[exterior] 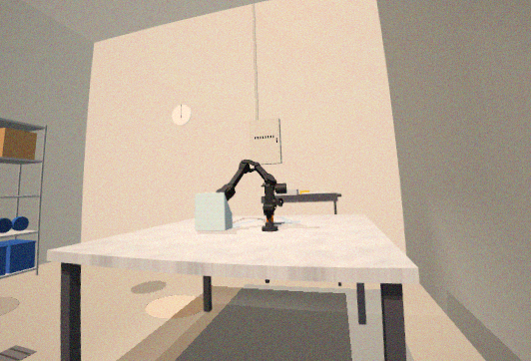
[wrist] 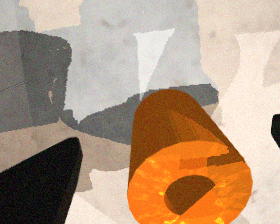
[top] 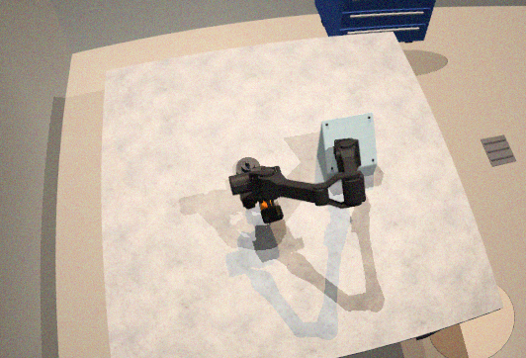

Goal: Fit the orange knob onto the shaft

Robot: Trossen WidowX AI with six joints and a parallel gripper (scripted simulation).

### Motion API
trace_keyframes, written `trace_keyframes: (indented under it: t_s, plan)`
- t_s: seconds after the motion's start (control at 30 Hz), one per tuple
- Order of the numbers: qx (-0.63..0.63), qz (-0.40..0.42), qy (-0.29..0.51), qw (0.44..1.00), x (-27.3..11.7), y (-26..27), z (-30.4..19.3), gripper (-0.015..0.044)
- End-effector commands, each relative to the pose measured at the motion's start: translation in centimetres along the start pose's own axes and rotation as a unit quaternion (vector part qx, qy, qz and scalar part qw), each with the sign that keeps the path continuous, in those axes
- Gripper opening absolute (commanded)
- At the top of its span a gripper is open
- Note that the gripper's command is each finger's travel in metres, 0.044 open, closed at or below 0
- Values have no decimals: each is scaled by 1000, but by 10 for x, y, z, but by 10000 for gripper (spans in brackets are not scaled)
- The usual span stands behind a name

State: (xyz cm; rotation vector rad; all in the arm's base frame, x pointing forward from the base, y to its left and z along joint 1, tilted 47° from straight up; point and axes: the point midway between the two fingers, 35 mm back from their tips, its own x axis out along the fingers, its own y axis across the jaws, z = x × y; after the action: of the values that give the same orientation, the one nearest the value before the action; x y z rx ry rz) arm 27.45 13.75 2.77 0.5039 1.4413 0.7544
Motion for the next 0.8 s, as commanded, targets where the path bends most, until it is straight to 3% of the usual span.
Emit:
trace_keyframes:
  t_s: [0.0,0.23,0.57,0.77]
  plan:
    - [4,4,5,1000,10,0,-4,440]
    - [5,5,5,1000,18,1,-5,440]
    - [5,5,5,1000,18,1,-5,177]
    - [5,5,5,1000,18,1,-5,138]
